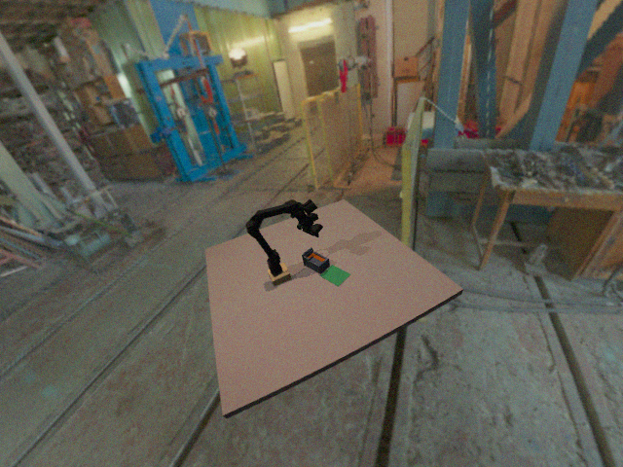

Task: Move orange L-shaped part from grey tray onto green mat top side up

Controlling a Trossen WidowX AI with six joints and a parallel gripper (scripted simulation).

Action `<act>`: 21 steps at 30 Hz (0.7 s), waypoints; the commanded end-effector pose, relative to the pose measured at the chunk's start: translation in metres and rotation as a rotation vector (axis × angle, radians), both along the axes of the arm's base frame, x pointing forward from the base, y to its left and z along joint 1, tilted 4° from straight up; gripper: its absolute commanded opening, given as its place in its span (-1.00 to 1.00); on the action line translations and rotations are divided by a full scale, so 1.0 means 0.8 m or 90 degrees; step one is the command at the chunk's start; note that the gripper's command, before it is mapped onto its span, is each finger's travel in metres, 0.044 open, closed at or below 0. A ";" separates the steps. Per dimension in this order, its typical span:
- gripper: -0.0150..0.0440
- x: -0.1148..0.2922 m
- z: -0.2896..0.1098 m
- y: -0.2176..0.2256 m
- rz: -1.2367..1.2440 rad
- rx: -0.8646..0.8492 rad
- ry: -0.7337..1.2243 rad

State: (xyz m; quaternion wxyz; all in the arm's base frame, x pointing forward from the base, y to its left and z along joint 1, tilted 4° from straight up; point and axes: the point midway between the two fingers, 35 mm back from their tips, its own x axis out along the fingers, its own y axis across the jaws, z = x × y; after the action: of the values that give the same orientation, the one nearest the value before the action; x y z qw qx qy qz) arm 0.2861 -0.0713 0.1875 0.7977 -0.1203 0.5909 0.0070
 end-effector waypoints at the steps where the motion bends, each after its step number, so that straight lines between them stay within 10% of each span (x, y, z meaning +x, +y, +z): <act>1: 0.12 -0.031 -0.068 0.058 0.025 0.072 0.168; 21: 0.12 -0.052 -0.179 0.078 0.031 0.089 0.230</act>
State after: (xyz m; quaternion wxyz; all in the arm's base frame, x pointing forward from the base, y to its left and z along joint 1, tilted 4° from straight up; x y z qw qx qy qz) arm 0.2437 -0.0102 0.0485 0.6794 -0.0785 0.7242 0.0881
